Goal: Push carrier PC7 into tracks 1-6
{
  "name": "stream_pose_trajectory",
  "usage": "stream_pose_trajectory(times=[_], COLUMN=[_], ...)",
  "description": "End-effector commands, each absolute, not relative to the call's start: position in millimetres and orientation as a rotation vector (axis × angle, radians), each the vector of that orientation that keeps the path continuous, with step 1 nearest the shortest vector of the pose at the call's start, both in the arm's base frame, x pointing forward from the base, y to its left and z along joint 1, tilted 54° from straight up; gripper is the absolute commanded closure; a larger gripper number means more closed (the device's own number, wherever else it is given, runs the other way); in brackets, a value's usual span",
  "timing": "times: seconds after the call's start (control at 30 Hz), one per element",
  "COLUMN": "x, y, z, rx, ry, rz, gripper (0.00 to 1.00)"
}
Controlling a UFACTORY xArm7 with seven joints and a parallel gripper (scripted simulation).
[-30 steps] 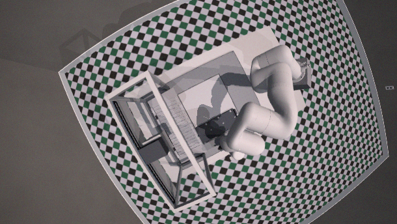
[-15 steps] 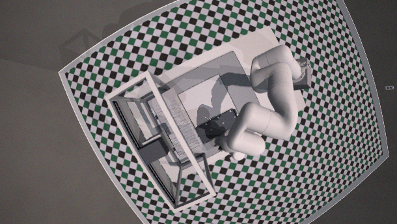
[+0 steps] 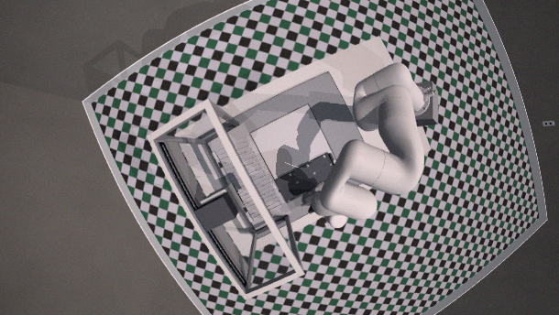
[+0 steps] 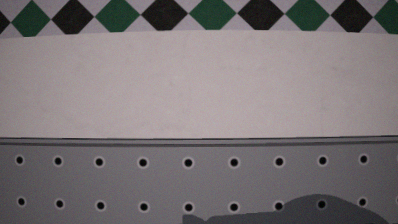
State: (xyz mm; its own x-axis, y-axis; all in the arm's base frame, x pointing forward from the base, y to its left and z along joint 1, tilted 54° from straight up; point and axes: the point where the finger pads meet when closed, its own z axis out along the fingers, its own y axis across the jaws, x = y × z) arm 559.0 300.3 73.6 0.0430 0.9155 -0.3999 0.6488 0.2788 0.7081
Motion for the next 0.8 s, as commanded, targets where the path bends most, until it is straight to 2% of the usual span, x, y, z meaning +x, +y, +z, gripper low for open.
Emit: stream_pose_trajectory(times=[0.0,0.77], x=[553,526], y=[305,315], z=[79,99], rx=[1.446,1.446], ry=[1.684,1.684], rz=[0.391,0.391], gripper=[0.00,0.00])
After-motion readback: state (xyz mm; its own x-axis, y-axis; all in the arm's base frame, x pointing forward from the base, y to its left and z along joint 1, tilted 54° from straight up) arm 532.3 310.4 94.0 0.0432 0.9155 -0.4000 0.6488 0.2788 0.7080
